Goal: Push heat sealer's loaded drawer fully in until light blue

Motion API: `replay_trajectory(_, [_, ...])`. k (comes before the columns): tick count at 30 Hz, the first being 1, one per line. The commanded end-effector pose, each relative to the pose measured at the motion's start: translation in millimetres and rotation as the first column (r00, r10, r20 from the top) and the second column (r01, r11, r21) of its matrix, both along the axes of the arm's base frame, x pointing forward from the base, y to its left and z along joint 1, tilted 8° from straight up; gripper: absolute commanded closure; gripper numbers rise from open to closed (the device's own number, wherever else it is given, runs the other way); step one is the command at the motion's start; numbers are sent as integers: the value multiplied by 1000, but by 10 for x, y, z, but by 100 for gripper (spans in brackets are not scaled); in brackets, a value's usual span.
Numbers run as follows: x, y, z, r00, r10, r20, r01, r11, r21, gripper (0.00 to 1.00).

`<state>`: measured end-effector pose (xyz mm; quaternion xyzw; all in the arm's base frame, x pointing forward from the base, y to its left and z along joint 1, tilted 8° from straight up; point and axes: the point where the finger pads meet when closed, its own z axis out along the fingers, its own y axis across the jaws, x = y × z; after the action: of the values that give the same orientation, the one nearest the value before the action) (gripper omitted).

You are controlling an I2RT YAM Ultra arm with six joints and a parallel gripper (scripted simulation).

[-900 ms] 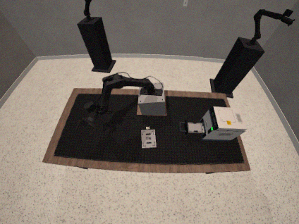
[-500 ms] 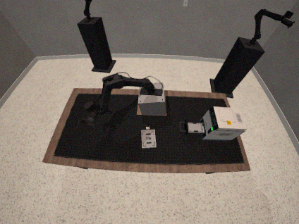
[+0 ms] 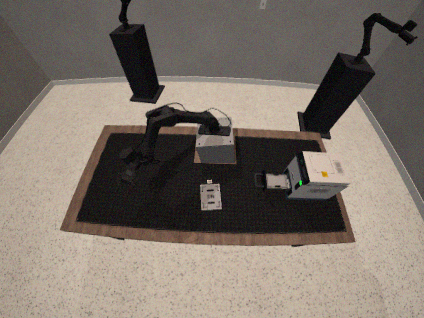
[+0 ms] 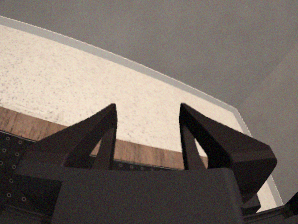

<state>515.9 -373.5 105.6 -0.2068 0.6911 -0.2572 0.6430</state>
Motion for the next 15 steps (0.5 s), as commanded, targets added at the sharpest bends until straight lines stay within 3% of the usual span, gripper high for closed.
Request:
replay_trajectory(1, [126,96,379,999,5,42,-4,1000,-25,55])
replay_trajectory(4, [206,216,410,998,58,6,-58,998,38,55])
replay_trajectory(11, [318,351,392,999,41,6,-41,998,38,55])
replay_trajectory(13, [325,434,276,999,41,-12,-40,998,57,55])
replay_trajectory(15, [396,507,381,996,86,-27,-84,992,89,55])
